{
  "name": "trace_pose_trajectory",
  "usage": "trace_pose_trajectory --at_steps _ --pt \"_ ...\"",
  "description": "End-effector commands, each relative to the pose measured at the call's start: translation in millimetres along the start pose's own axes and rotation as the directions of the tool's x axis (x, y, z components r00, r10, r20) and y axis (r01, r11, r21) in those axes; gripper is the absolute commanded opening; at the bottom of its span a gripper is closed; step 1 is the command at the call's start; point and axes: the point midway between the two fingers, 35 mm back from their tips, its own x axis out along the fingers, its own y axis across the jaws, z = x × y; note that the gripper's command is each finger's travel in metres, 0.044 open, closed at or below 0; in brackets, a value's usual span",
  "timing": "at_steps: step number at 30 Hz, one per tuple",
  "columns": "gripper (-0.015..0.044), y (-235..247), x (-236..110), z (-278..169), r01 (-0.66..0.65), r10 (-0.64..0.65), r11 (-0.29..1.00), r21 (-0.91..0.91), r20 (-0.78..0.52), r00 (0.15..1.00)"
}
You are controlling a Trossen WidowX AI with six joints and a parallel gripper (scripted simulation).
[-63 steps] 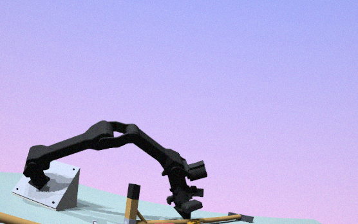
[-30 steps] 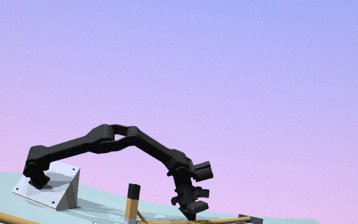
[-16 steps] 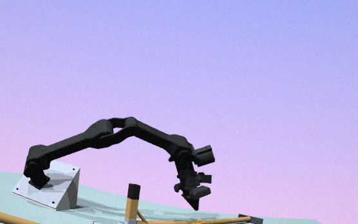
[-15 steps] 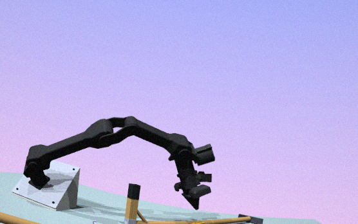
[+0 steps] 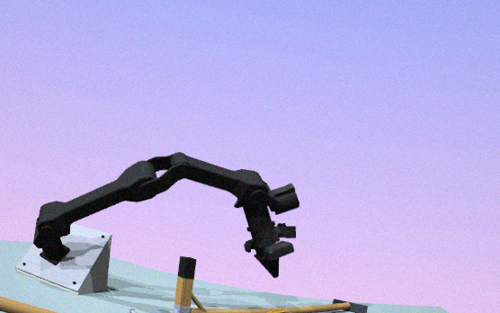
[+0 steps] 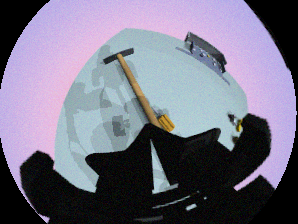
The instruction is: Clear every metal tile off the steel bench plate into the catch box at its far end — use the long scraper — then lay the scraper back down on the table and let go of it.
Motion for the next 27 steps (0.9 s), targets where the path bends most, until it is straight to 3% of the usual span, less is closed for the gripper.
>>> trace_pose_trajectory --at_steps 1,10,27 --pt "0.0 17.9 -15.3 0.2 0.003 -0.003 1.0 0.001 -0.003 1.0" --pt "0.0 29.8 -21.5 -2.7 0.004 -0.004 1.0 0.001 -0.011 1.0" --pt "0.0 29.2 13.6 -16.0 0.015 -0.015 1.0 0.016 -0.02 1.0"
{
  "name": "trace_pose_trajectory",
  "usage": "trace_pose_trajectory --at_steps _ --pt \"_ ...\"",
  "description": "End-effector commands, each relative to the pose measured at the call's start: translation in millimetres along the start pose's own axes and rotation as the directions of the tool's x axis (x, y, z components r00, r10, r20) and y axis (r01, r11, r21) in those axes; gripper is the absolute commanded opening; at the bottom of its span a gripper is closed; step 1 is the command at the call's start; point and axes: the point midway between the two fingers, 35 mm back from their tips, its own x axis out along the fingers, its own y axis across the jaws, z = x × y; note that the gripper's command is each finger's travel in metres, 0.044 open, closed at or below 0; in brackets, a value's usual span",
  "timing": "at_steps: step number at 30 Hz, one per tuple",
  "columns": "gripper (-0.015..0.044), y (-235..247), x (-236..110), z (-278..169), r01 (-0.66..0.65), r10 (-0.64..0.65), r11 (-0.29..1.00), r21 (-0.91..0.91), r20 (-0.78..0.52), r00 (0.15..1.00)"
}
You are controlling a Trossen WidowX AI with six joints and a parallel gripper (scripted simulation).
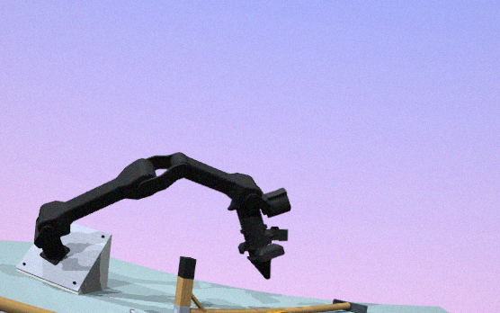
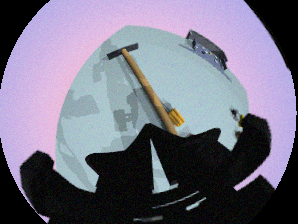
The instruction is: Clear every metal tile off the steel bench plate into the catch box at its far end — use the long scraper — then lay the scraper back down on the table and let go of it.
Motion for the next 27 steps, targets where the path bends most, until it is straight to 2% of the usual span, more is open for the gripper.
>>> trace_pose_trajectory --at_steps 1,27 --pt "0.0 -0.1 10.9 -5.9 0.007 -0.007 1.0 -0.004 -0.008 1.0" --pt "0.0 -1.2 62.3 -35.5 0.026 -0.025 1.0 0.018 -0.024 0.999"
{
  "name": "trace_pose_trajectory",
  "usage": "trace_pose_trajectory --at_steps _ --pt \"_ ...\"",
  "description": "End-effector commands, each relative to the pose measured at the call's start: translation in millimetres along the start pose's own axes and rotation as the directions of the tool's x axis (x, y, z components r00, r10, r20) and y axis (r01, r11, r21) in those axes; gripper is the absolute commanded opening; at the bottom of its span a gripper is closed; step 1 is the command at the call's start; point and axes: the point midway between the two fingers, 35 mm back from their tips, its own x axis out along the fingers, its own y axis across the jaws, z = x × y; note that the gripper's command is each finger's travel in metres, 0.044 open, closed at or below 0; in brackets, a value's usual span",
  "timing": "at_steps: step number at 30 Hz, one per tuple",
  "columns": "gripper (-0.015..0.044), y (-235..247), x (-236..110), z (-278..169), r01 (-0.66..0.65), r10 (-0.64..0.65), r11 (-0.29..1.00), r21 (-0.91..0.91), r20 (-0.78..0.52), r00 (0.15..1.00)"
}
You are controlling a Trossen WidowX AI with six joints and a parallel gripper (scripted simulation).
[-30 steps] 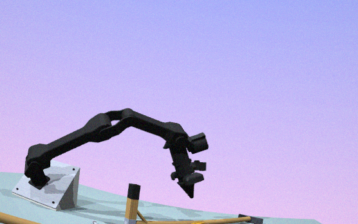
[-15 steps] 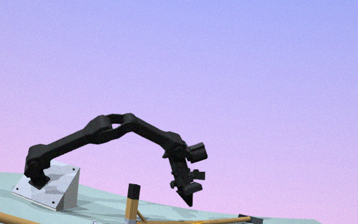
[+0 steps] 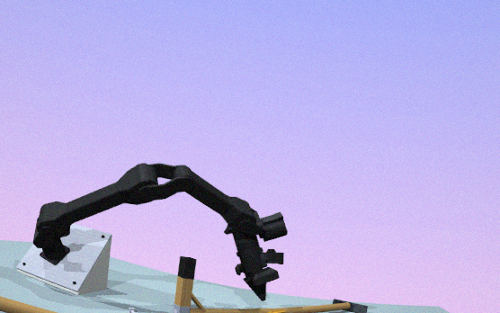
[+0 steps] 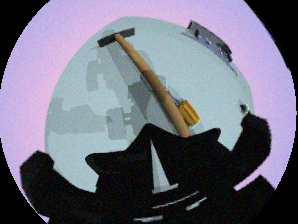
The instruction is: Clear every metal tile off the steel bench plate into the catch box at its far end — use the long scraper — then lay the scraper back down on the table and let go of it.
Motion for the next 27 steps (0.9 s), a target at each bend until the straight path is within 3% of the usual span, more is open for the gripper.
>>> trace_pose_trajectory --at_steps 1,27 --pt "0.0 0.0 9.8 -8.1 0.007 -0.007 1.0 -0.005 -0.009 1.0" --pt "0.0 -12.5 27.3 -13.0 0.013 -0.013 1.0 0.002 -0.015 1.0"
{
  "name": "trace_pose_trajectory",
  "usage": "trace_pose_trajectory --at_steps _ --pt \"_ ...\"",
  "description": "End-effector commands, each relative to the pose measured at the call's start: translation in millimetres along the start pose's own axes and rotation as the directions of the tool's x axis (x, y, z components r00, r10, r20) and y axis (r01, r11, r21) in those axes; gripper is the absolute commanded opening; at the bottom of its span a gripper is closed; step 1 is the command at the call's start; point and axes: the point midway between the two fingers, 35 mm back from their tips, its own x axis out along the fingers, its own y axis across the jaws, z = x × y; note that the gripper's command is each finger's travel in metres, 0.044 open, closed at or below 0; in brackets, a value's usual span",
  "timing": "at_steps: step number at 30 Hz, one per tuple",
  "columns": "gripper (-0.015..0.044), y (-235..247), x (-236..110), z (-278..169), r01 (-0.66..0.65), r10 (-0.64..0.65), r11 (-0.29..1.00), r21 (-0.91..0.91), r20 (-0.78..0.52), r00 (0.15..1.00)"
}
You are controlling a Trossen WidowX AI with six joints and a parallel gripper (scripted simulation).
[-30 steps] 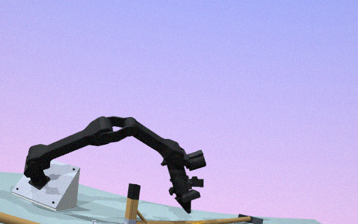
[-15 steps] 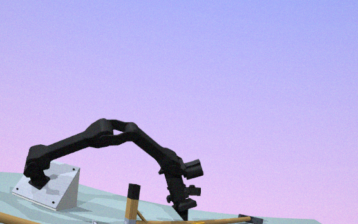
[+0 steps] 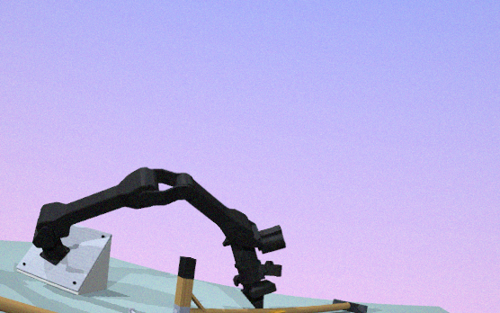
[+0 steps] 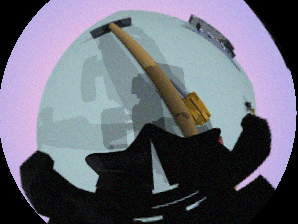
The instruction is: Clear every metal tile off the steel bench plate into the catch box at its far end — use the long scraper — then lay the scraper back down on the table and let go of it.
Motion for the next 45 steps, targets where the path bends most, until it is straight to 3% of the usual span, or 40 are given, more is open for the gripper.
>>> trace_pose_trajectory --at_steps 1,45 --pt "0.0 -5.7 -0.2 4.5 0.003 -0.003 1.0 -0.001 0.005 1.0" --pt "0.0 -45.0 6.5 20.9 0.004 -0.004 1.0 0.0 0.005 1.0"
